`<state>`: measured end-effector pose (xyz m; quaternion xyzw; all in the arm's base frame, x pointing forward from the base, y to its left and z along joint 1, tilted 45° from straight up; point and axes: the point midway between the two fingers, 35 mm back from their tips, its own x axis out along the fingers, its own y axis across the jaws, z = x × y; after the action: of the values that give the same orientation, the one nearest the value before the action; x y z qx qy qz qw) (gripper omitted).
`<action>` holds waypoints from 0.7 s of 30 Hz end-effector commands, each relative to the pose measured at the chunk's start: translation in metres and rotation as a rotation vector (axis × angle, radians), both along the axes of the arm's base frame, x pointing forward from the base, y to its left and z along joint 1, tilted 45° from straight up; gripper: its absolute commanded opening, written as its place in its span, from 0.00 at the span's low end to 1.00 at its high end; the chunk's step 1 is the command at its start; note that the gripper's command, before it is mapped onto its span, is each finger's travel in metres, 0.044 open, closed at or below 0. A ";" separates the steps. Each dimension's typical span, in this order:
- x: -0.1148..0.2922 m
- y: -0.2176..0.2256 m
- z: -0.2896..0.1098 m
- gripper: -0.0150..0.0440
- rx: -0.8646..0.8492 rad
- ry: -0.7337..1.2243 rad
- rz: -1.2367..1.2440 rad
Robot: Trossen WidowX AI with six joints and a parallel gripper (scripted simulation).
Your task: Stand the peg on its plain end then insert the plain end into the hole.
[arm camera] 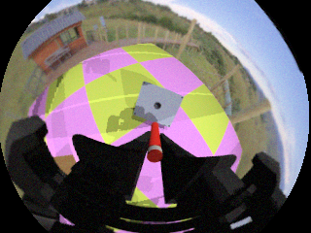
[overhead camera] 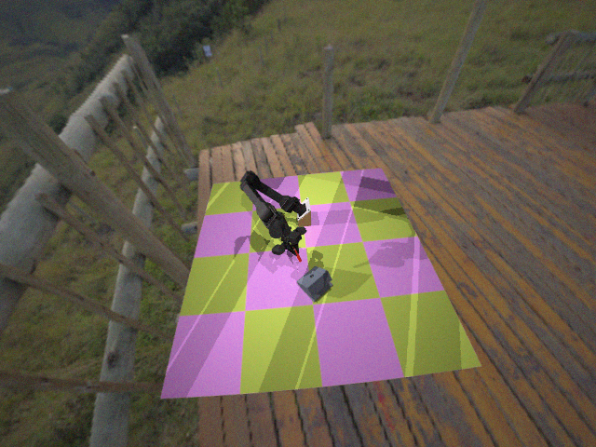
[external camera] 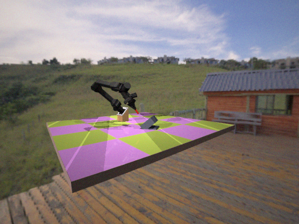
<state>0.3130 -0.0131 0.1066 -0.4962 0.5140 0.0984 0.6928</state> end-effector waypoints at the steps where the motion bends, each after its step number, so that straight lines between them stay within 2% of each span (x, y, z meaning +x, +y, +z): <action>1: 0.002 0.002 -0.004 0.25 0.003 0.001 0.025; 21: 0.025 0.000 -0.027 0.25 0.007 -0.019 0.078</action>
<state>0.3358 -0.0126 0.0881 -0.5115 0.4874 0.1143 0.6984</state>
